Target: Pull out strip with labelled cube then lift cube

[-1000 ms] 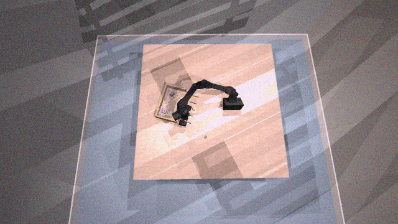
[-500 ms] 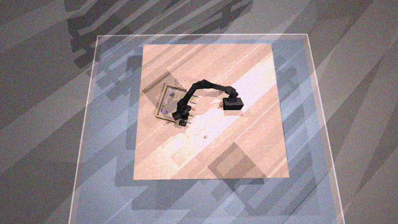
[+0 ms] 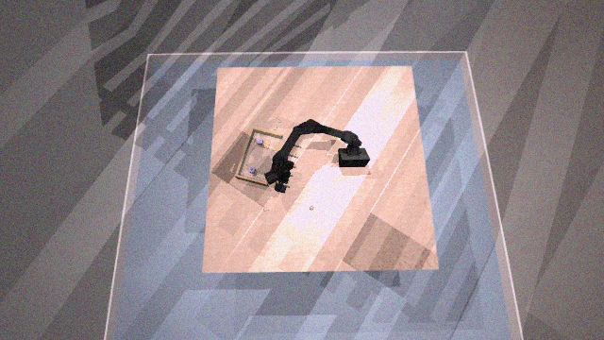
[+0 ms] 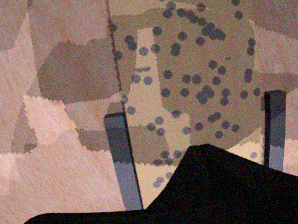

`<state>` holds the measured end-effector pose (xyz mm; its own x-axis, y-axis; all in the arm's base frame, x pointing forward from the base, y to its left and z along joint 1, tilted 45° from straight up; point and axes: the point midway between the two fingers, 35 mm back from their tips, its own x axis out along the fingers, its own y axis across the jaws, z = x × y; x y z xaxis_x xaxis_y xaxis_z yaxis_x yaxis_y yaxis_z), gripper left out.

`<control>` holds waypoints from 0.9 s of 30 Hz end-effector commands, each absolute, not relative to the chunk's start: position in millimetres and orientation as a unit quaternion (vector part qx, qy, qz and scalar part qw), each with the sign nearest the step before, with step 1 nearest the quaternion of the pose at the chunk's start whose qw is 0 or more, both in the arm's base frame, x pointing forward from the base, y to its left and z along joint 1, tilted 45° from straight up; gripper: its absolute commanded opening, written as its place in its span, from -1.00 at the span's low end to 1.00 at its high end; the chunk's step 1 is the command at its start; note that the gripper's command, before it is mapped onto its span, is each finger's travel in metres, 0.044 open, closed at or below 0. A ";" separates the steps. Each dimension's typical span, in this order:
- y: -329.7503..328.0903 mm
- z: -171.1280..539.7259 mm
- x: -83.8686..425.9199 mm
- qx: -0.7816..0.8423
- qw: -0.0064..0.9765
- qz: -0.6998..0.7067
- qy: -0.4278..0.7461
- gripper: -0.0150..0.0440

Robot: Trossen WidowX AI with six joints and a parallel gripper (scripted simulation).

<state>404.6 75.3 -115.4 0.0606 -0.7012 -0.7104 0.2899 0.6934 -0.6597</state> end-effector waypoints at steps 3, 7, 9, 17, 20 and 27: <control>72.8 -122.2 392.3 -0.174 0.700 -0.353 0.596 -0.49; 73.7 -123.8 386.5 -0.174 0.700 -0.353 0.596 -0.49; 74.2 -124.6 383.3 -0.174 0.700 -0.353 0.596 -0.49; 76.1 -127.8 371.1 -0.174 0.700 -0.353 0.596 -0.49; 76.8 -129.0 366.6 -0.174 0.700 -0.353 0.596 -0.49; 78.4 -131.7 356.3 -0.174 0.700 -0.353 0.596 -0.49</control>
<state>365.7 82.7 -125.6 0.0640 -0.6989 -0.7123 0.2908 0.6959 -0.6567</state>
